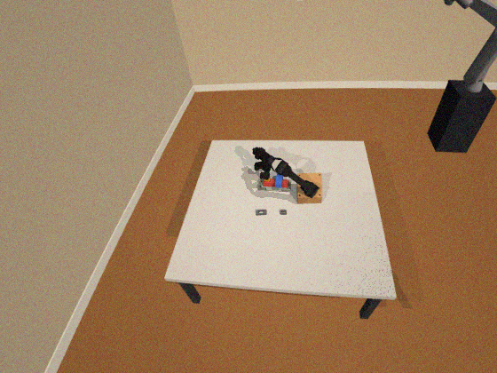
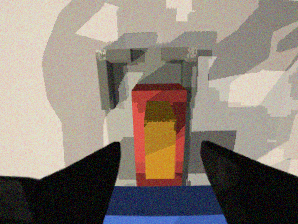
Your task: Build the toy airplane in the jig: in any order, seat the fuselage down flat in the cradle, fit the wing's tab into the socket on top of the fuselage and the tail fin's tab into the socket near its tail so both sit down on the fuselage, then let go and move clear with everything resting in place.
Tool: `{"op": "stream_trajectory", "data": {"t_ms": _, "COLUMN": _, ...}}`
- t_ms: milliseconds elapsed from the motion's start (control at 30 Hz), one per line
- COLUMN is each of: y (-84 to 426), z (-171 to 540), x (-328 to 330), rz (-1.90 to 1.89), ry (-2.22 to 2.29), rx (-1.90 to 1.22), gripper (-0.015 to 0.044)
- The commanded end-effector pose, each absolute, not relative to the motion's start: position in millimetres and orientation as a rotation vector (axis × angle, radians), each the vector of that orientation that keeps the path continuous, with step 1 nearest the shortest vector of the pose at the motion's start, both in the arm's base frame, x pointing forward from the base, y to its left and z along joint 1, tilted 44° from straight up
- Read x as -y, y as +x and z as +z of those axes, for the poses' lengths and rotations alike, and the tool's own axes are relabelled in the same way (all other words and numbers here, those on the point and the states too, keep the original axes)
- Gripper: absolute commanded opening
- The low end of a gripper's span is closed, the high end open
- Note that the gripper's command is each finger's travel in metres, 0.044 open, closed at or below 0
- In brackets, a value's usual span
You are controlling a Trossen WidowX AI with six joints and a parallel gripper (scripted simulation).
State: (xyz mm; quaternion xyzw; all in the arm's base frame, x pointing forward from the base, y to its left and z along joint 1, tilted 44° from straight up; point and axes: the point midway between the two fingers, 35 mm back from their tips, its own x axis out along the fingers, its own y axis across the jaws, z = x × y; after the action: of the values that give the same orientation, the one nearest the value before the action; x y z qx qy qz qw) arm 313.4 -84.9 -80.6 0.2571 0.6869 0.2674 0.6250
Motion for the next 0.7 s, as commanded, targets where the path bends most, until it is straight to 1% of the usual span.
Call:
{"op": "stream_trajectory", "data": {"t_ms": 0, "y": 318.7, "z": -39.2, "x": 127.1, "rz": 0.599, "ry": 0.578, "rx": -1.559, "gripper": 0.026}}
{"op": "stream_trajectory", "data": {"t_ms": 667, "y": 322.0, "z": -32.3, "x": 133.8, "rz": 0.6, "ry": 0.578, "rx": -1.559, "gripper": 0.026}}
